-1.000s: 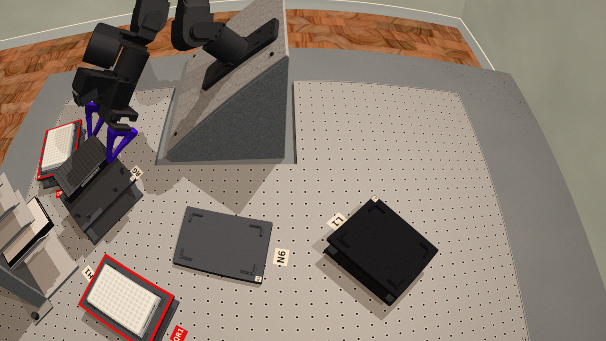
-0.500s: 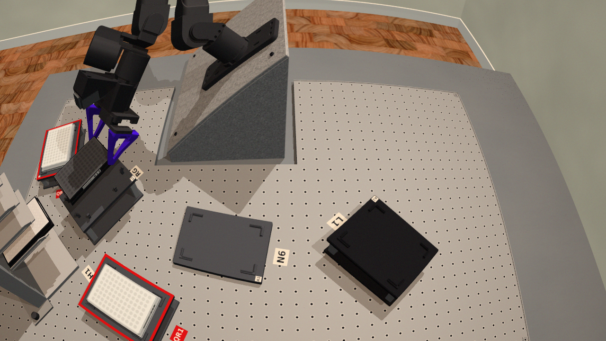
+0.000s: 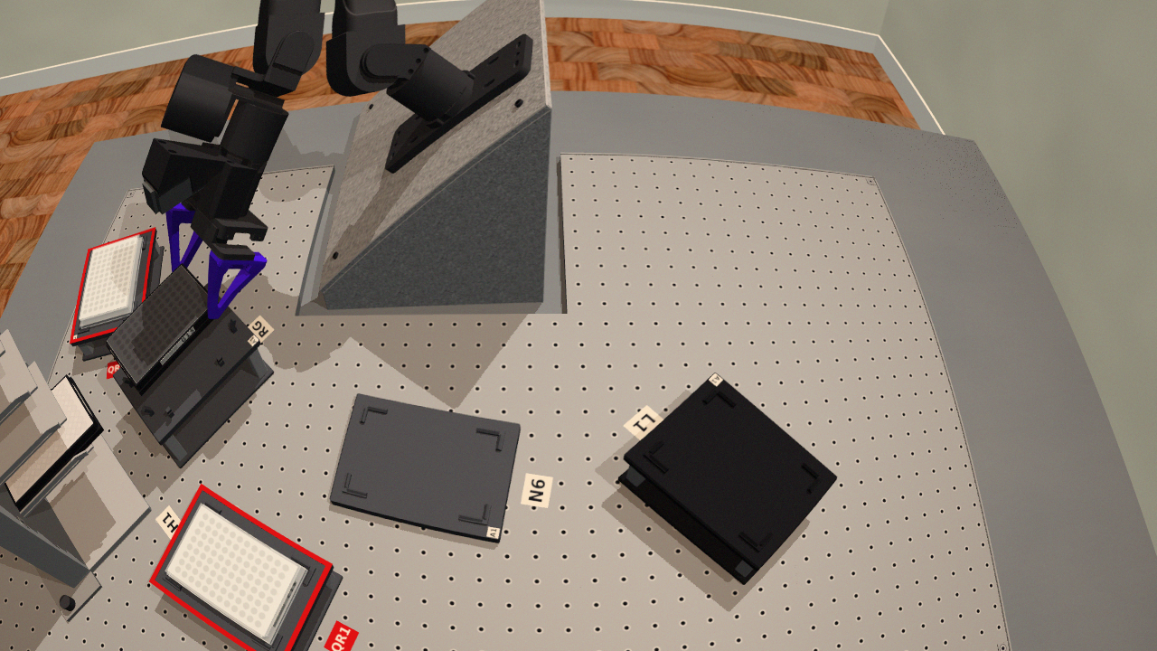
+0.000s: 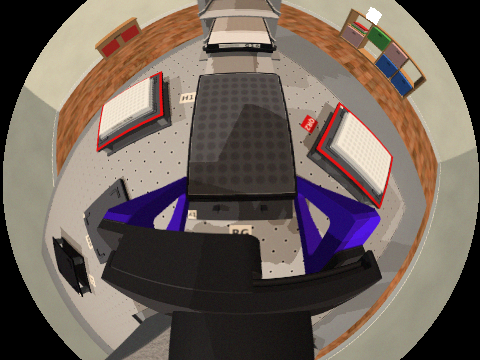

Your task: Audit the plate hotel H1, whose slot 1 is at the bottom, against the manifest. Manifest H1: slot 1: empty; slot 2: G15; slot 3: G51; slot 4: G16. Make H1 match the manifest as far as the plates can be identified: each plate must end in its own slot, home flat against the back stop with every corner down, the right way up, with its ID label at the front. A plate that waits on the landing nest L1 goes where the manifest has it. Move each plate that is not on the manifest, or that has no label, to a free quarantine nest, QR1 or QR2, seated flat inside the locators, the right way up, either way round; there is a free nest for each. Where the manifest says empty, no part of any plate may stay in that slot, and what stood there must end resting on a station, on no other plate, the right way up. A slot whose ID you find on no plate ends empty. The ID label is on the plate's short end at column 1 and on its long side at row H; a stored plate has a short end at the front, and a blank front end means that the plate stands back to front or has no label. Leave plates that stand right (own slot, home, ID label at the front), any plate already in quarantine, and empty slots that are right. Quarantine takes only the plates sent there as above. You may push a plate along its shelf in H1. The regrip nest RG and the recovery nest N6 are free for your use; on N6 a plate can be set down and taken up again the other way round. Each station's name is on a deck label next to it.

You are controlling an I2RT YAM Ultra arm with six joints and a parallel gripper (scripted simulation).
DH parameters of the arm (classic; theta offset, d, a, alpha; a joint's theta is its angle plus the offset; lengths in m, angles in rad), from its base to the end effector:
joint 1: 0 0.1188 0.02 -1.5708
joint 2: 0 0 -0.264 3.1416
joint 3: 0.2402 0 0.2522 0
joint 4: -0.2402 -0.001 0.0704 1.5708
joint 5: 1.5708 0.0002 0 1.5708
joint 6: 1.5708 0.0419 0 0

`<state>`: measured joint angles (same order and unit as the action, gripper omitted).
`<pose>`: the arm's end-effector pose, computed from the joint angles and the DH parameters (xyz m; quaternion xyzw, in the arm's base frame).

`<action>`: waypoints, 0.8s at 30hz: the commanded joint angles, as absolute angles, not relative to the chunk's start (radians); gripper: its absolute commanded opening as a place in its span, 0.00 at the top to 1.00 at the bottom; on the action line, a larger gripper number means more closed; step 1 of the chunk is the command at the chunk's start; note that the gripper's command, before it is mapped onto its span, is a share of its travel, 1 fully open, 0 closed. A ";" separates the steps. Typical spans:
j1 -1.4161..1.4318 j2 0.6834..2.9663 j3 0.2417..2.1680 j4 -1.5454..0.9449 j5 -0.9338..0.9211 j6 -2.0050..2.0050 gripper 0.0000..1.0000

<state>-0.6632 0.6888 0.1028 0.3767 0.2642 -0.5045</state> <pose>0.1214 -0.1075 0.1779 0.1437 0.7613 -0.4293 0.4641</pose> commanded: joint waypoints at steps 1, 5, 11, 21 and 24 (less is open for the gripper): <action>-0.665 0.694 0.104 0.402 0.244 -0.507 0.14; -0.674 0.710 0.100 0.422 0.236 -0.509 0.14; -0.682 0.726 0.096 0.443 0.228 -0.510 0.14; -0.702 0.768 0.086 0.495 0.209 -0.514 0.14; -0.708 0.781 0.083 0.511 0.203 -0.515 0.14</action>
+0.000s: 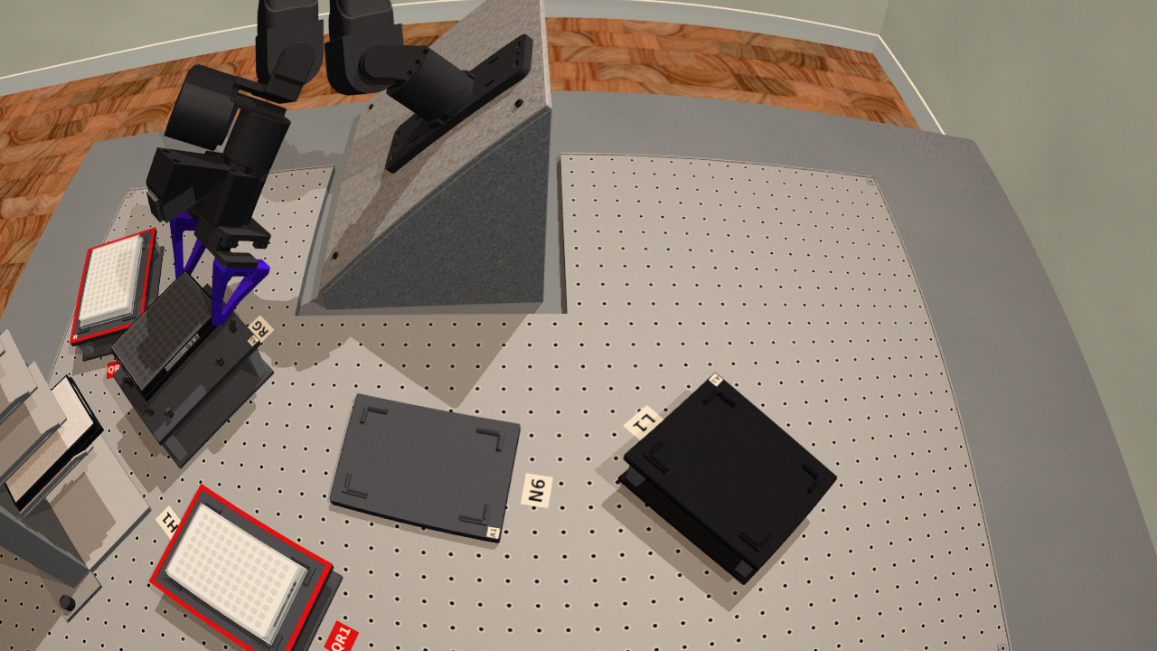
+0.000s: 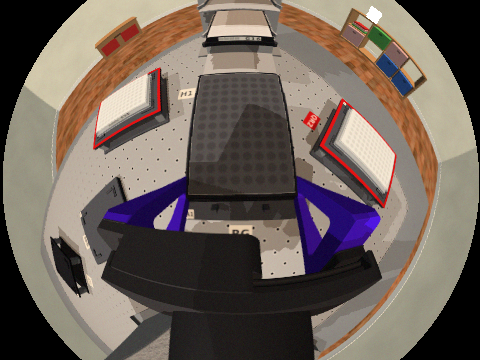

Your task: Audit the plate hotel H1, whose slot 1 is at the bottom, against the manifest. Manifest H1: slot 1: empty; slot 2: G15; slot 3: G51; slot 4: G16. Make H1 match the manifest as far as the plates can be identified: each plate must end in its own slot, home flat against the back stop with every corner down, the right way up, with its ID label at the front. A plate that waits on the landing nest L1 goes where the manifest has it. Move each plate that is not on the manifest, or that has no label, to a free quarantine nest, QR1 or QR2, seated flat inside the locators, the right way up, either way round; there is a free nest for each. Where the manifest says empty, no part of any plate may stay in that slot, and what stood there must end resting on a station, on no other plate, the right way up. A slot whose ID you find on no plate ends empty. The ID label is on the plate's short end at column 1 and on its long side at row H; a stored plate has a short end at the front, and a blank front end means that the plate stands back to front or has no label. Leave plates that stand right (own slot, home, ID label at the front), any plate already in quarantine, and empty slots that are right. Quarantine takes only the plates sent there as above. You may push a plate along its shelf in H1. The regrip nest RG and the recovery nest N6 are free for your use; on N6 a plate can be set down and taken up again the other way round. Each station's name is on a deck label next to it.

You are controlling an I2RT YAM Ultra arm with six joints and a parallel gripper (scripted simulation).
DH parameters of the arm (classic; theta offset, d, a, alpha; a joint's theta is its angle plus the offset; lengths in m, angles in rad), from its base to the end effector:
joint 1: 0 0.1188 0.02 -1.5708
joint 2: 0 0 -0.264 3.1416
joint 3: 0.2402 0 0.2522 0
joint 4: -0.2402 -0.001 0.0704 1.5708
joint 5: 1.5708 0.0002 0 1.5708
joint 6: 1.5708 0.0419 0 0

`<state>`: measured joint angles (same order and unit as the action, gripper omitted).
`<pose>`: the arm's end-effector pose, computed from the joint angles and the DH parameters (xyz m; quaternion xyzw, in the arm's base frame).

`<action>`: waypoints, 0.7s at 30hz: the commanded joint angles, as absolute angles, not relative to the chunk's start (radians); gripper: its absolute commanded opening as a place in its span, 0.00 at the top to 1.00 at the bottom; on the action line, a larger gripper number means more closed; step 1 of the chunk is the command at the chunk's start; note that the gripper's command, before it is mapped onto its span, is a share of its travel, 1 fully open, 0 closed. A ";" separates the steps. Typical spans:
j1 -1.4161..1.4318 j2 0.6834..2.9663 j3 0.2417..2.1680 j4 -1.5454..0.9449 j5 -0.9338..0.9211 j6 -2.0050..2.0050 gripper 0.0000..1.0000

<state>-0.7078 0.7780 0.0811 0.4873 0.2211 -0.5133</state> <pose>0.1216 -0.1149 0.1695 0.1441 0.7621 -0.4288 0.4633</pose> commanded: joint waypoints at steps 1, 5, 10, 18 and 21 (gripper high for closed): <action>-0.709 0.785 0.082 0.517 0.201 -0.516 0.14; -0.713 0.794 0.080 0.527 0.198 -0.516 0.14; -0.723 0.817 0.076 0.555 0.188 -0.518 0.14; -0.737 0.856 0.069 0.601 0.174 -0.521 0.14; -0.739 0.861 0.068 0.607 0.172 -0.521 0.14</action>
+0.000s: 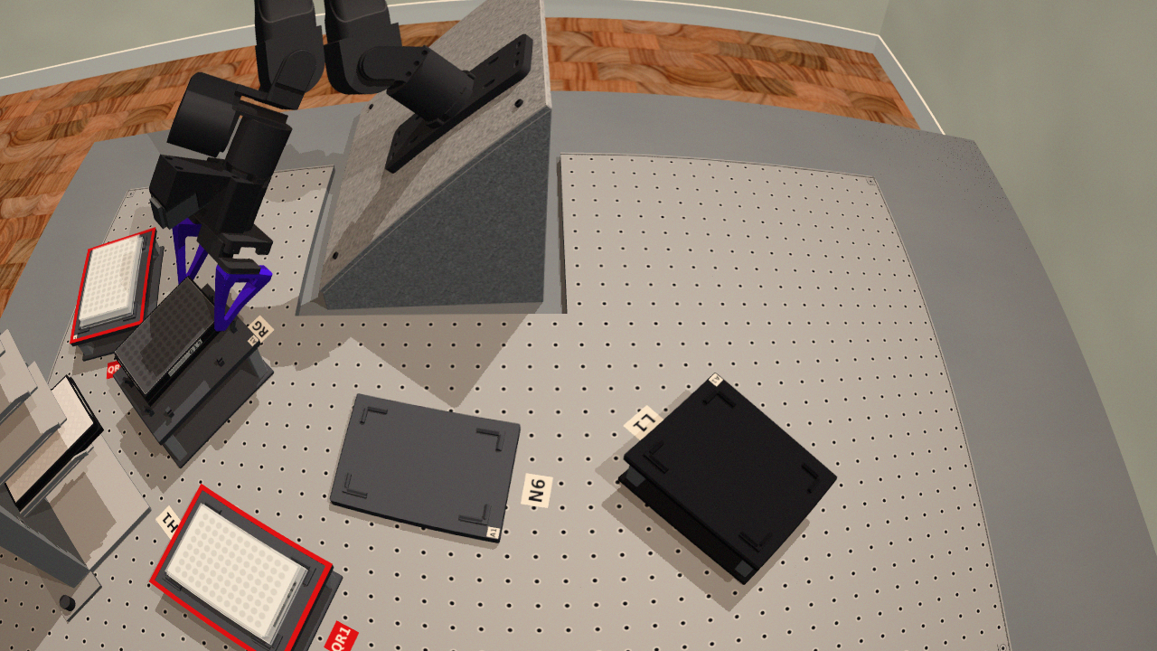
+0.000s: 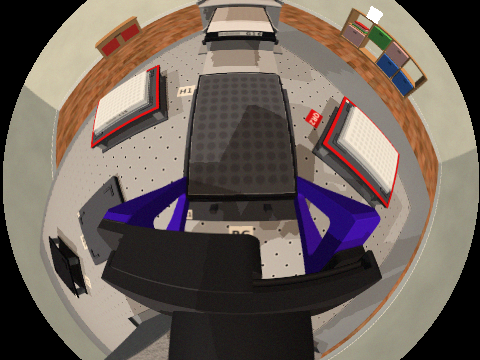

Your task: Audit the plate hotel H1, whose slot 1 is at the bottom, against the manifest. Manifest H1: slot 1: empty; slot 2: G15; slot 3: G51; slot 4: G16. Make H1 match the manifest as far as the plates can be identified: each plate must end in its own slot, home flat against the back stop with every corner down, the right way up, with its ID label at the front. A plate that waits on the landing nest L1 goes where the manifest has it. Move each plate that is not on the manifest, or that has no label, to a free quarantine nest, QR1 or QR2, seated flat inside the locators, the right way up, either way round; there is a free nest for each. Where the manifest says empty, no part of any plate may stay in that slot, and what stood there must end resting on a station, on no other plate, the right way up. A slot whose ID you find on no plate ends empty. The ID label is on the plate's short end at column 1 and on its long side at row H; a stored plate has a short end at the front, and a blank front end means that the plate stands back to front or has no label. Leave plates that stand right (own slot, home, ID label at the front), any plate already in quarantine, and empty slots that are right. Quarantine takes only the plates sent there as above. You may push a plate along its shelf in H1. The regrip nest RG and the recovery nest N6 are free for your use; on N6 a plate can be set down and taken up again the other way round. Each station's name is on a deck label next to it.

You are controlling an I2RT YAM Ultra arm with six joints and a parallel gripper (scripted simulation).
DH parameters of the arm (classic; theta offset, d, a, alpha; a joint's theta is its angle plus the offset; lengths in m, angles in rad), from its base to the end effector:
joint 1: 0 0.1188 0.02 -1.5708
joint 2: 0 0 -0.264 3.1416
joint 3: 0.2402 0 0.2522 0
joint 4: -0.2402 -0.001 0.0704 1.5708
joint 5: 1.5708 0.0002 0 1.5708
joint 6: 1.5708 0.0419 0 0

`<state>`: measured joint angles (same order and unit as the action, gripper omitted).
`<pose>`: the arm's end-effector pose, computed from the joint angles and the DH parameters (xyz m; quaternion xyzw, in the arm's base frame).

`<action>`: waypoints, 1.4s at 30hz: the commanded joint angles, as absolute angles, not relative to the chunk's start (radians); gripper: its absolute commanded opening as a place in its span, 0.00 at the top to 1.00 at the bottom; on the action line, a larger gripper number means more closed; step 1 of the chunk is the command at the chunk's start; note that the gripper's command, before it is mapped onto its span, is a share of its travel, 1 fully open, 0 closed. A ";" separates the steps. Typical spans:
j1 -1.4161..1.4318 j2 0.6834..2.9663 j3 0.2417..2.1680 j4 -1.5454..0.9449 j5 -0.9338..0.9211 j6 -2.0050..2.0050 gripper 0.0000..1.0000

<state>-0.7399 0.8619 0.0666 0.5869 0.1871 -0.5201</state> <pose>0.1221 -0.1207 0.1630 0.1433 0.7623 -0.4280 0.4639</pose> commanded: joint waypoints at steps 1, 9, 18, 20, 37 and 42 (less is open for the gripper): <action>-0.741 0.866 0.068 0.613 0.170 -0.522 0.14; -0.755 0.906 0.062 0.659 0.156 -0.525 0.14; -0.767 0.944 0.057 0.702 0.144 -0.527 0.14; -0.771 0.955 0.056 0.714 0.141 -0.528 0.14; -0.795 1.040 0.048 0.807 0.117 -0.532 0.14; -0.803 1.069 0.046 0.838 0.109 -0.534 0.14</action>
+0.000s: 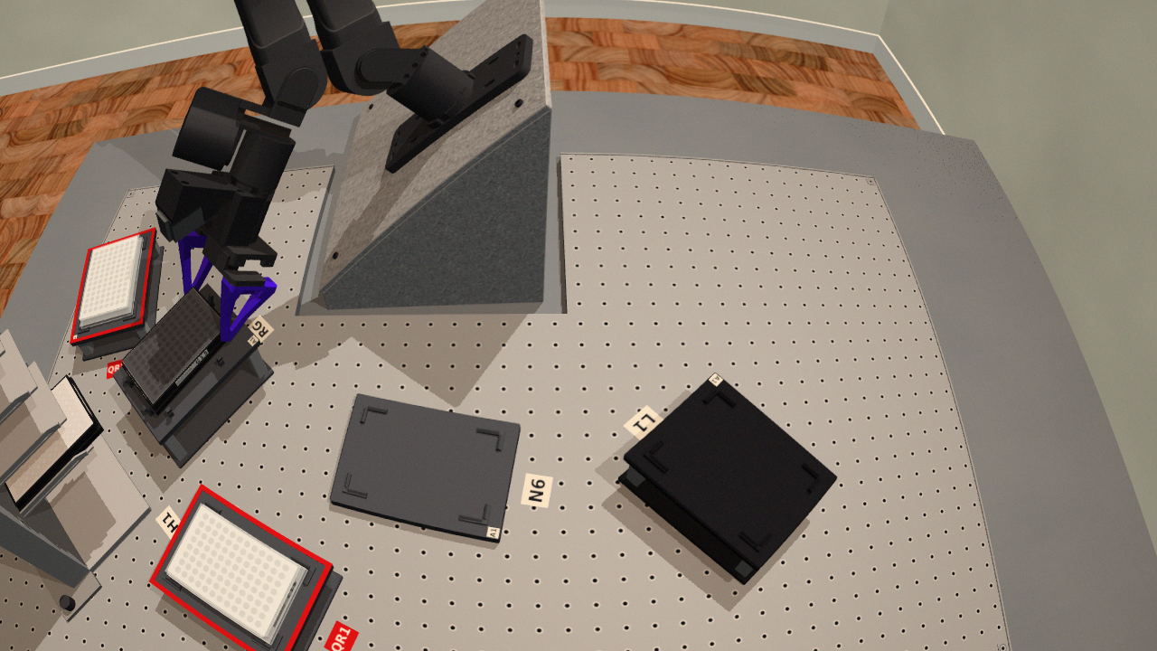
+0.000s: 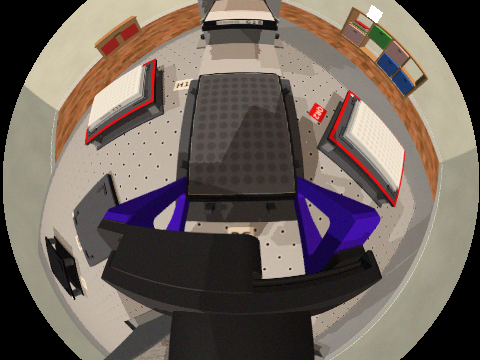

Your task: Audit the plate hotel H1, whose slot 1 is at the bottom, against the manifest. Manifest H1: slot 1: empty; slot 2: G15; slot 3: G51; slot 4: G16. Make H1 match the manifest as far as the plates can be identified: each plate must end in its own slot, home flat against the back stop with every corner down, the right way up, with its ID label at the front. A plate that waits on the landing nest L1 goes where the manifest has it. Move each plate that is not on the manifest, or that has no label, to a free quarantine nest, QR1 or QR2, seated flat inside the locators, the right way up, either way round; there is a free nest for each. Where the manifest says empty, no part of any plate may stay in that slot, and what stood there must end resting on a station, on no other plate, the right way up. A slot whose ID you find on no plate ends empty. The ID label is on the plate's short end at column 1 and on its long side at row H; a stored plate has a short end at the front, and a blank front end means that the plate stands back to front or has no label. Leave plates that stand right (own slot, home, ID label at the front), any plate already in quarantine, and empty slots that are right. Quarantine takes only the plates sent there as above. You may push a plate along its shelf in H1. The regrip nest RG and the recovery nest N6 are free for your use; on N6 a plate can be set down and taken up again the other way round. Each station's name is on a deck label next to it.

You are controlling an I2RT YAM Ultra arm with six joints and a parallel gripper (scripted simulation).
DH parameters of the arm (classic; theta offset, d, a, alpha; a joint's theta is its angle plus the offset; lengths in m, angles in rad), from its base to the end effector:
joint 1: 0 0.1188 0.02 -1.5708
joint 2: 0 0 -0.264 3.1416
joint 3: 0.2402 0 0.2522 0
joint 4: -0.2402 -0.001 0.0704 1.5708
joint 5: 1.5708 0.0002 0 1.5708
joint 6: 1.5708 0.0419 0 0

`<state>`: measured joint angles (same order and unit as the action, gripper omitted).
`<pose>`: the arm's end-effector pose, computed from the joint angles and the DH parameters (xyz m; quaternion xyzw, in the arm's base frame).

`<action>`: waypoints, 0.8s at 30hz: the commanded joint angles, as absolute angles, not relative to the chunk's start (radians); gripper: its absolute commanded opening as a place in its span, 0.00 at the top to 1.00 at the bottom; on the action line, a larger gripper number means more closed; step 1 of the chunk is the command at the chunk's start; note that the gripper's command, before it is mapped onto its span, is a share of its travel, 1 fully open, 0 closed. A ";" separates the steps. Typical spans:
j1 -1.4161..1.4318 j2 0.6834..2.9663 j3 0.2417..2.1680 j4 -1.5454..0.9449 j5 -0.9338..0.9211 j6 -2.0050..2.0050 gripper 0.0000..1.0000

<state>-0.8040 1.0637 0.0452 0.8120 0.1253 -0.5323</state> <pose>0.1225 -0.1332 0.1494 0.1440 0.7622 -0.4280 0.4638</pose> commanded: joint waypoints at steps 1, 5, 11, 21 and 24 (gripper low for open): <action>-0.805 1.075 0.046 0.845 0.107 -0.534 0.14; -0.811 1.099 0.044 0.871 0.101 -0.535 0.14; -0.817 1.123 0.043 0.896 0.095 -0.537 0.14; -0.832 1.185 0.041 0.960 0.080 -0.539 0.14; -0.837 1.203 0.040 0.979 0.076 -0.540 0.14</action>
<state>-0.8375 1.1976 0.0399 0.9516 0.0921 -0.5388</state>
